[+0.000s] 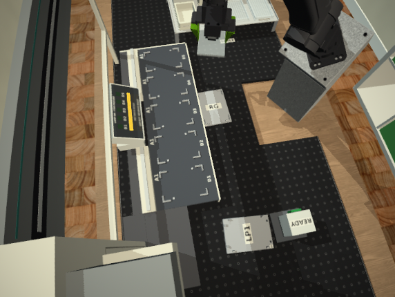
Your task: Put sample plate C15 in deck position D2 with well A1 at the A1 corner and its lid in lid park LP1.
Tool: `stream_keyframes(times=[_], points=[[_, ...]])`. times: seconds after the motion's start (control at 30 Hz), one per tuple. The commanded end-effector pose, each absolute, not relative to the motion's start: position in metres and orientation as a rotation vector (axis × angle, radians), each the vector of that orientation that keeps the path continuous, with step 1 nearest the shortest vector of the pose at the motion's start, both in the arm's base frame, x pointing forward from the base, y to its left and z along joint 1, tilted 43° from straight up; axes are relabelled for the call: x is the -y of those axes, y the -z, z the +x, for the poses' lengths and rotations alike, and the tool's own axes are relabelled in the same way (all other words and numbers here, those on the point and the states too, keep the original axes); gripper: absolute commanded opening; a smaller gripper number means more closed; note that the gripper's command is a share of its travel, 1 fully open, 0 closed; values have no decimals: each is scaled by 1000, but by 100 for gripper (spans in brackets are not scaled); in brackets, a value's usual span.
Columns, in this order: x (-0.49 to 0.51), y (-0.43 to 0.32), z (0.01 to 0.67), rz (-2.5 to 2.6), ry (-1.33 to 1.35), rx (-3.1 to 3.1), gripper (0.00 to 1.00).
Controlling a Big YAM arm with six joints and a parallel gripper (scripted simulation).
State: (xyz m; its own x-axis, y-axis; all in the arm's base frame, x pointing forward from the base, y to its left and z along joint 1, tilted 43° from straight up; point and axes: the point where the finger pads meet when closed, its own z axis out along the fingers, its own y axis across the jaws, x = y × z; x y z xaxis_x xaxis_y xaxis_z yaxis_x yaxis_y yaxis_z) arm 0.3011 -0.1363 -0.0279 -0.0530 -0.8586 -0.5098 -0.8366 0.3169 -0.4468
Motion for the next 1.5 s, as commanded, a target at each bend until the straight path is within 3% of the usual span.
stream_keyframes(times=[0.0, 0.87, 1.47], points=[[124, 16, 301, -1562, 99, -1812, 0], [14, -25, 275, -1766, 181, -1630, 0], [19, -22, 274, -1748, 173, -1655, 0]])
